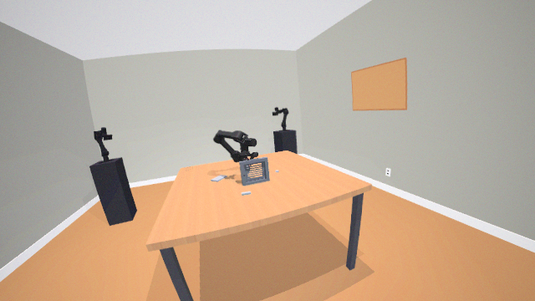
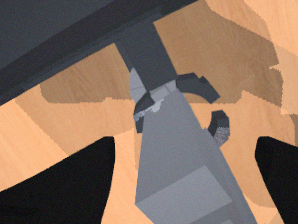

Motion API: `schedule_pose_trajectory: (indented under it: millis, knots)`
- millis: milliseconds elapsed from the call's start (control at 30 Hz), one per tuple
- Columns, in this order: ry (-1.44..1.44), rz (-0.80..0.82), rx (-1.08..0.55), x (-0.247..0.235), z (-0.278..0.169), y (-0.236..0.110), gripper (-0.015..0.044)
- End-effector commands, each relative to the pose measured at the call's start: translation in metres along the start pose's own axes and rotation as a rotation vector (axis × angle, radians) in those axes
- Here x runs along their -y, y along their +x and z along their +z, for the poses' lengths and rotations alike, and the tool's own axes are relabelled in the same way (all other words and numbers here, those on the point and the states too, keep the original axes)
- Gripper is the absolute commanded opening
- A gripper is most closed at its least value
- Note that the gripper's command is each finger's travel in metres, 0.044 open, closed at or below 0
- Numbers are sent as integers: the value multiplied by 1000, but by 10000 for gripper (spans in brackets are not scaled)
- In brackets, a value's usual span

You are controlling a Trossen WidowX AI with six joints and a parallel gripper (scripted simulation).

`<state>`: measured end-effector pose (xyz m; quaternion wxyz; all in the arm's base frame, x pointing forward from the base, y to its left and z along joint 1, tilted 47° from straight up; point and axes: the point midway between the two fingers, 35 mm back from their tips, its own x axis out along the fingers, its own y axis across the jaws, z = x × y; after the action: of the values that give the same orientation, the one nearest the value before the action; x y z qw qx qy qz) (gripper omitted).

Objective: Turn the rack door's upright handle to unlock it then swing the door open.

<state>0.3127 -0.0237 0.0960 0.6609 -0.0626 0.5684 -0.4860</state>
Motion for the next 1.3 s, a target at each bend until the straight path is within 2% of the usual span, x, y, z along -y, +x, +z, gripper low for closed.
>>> schedule_pose_trajectory:
  millis: [0,1267]
  knots:
    - [-198,-2,5,0,1,0,299]
    - [-2082,-9,0,0,1,0,299]
